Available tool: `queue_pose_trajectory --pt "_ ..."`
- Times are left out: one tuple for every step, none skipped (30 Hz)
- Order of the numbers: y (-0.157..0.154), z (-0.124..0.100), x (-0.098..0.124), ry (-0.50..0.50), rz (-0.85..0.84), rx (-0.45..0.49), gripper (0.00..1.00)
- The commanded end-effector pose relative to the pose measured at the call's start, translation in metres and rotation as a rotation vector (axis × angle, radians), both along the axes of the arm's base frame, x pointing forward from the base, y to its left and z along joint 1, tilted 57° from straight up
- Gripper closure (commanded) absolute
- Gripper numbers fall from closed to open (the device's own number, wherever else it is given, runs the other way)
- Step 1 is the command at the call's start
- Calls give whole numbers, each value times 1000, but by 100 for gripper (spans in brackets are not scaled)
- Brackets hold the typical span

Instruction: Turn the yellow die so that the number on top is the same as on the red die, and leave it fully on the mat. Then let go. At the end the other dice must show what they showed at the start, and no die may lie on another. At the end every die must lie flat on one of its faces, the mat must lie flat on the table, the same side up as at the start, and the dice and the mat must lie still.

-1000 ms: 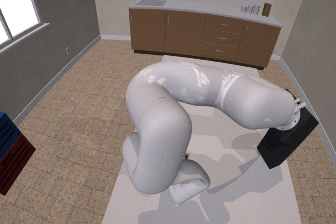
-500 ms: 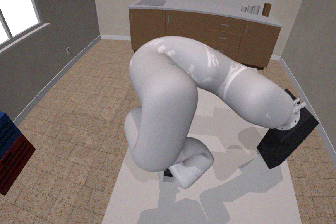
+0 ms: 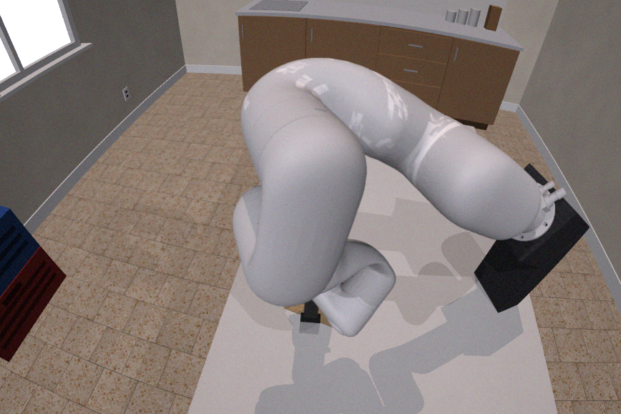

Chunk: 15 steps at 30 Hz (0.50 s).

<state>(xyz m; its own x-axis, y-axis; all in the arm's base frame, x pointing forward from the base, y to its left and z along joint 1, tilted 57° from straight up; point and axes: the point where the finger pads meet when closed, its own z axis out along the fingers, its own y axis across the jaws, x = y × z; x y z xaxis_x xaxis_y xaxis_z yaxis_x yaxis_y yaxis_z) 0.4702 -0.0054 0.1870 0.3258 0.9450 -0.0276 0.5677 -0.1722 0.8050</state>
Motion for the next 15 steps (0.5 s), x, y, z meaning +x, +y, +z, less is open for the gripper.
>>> queue_pose_trajectory --pt "-4 5 6 -28 26 15 79" --pt "-4 6 7 -34 32 19 79" --pt "-5 7 8 -38 40 24 79" --pt "-6 8 9 -43 47 29 79" --pt "-6 8 10 -47 55 34 79" --pt "-6 9 11 -51 63 39 79" --pt "-7 9 11 -54 72 45 79" --pt "-7 10 11 -57 80 50 79" --pt "-7 10 12 -59 89 56 79" --pt "-7 10 11 -61 98 62 79" --pt "-7 10 11 -61 106 69 79" --pt "-7 10 11 -61 106 69 79" --pt "-7 10 11 -61 106 69 79" --pt "-7 9 11 -61 115 75 79" --pt "-6 9 10 -61 123 81 79"
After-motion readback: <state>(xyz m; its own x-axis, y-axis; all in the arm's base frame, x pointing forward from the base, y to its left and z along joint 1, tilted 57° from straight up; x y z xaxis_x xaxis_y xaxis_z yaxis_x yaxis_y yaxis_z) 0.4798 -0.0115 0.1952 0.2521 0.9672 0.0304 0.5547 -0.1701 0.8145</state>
